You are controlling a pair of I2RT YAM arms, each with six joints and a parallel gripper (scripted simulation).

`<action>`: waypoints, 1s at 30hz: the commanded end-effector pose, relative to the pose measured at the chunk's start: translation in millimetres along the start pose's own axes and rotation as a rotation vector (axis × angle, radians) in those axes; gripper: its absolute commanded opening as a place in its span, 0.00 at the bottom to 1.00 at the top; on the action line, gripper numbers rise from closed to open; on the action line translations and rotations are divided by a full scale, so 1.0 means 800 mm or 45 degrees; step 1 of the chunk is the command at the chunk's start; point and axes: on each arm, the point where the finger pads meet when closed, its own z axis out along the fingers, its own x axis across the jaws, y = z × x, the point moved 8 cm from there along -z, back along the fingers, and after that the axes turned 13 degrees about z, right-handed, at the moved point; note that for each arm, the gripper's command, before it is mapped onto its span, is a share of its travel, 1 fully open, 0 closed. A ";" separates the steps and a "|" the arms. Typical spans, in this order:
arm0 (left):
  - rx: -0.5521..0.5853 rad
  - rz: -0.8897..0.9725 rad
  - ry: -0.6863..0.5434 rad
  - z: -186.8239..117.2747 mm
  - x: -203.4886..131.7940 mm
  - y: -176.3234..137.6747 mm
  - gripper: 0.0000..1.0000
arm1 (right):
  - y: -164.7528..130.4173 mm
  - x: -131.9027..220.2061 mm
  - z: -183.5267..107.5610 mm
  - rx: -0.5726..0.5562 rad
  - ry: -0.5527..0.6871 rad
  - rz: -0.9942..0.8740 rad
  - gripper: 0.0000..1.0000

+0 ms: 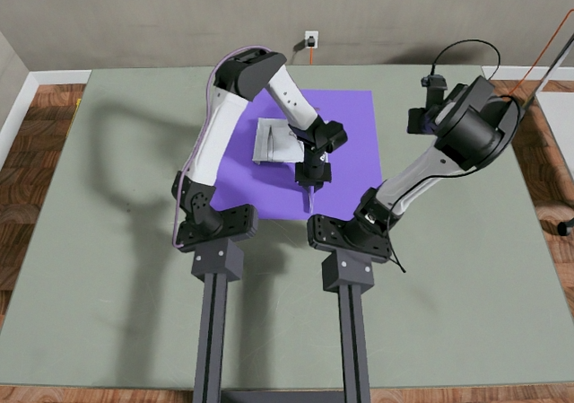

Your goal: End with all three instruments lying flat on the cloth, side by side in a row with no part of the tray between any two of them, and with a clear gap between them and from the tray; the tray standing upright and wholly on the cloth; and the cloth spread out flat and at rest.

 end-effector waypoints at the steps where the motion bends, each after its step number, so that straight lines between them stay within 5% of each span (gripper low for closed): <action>1: -0.012 -0.010 0.000 0.009 0.000 0.007 0.00 | 0.006 0.000 -0.002 -0.021 -0.003 -0.007 0.33; 17: -0.014 -0.008 -0.001 0.019 0.000 0.006 0.00 | 0.006 0.000 -0.002 -0.021 -0.003 -0.007 0.33; 18: 0.013 0.016 0.017 0.018 0.000 -0.002 0.28 | 0.006 0.000 -0.002 -0.021 -0.003 -0.007 0.33; 30: 0.014 0.013 0.018 0.018 0.000 -0.002 0.28 | 0.006 0.000 -0.002 -0.021 -0.003 -0.007 0.33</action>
